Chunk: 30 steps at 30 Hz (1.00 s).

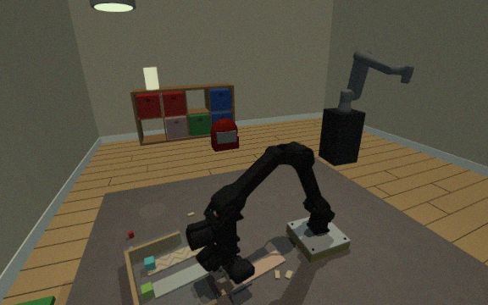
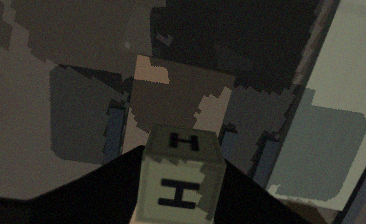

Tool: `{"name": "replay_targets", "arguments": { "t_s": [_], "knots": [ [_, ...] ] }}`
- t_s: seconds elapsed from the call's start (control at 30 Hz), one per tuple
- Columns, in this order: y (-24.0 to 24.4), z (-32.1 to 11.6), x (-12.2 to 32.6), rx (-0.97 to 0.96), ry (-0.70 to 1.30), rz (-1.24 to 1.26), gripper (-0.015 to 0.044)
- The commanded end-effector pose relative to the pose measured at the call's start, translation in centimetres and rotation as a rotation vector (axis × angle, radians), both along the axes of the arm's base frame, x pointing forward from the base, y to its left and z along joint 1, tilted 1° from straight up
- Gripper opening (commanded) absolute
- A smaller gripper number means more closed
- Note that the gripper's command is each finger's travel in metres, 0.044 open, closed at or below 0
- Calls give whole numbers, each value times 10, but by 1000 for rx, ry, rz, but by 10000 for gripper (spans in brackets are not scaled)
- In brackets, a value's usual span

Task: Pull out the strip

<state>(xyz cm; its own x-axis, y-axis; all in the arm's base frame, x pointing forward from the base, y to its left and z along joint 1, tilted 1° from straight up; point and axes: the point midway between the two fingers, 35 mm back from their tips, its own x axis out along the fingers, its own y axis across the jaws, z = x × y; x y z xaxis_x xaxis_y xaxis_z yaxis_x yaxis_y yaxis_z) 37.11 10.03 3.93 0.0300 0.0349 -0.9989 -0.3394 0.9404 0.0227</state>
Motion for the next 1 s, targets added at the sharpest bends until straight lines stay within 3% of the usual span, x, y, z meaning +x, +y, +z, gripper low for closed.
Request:
{"name": "replay_targets", "arguments": {
  "t_s": [0.0,0.8,0.97],
  "knots": [
    [-5,7,-16,-6,10,2,0],
    [-22,15,-78,-9,16,2,0],
    [-23,42,-77,-8,15,2,0]
  ]
}}
